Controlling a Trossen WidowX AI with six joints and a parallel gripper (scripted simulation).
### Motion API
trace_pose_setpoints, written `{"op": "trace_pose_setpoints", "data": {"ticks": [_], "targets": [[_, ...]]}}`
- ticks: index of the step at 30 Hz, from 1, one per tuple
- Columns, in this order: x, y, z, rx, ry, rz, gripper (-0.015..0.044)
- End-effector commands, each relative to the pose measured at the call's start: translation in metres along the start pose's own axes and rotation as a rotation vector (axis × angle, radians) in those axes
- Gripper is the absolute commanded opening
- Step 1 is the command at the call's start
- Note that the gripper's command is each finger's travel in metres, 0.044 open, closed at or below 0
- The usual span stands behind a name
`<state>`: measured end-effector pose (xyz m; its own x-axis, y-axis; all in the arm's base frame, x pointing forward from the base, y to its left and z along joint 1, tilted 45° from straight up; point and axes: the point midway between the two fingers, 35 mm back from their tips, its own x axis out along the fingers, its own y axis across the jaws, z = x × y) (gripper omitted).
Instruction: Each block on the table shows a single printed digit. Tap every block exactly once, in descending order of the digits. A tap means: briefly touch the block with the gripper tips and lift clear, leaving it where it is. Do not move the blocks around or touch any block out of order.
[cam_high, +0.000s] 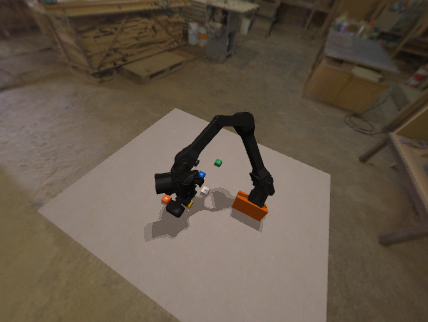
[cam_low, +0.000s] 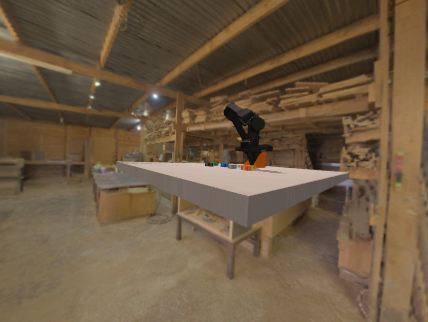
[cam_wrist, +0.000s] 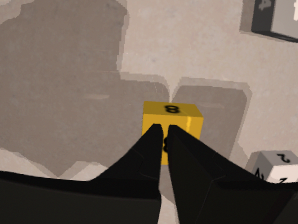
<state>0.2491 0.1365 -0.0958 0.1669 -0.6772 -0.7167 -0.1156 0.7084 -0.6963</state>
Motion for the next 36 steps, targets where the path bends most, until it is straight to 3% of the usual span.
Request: {"op": "trace_pose_setpoints", "data": {"ticks": [1,7,14,18,24,32,36], "targets": [[-0.022,0.001,-0.001,-0.004,0.001,-0.001,0.0020],[-0.028,0.001,-0.001,-0.005,0.002,-0.002,0.0020],[-0.107,0.002,-0.001,-0.006,0.003,0.000,0.0020],[-0.107,0.000,0.002,-0.006,0.003,0.001,0.0020],[-0.107,-0.060,0.083,-0.004,0.000,-0.003,0.0020],[-0.105,-0.062,0.086,-0.004,0.000,-0.004,0.0020],[-0.059,-0.062,0.088,-0.003,-0.001,-0.004,0.0020]]}}
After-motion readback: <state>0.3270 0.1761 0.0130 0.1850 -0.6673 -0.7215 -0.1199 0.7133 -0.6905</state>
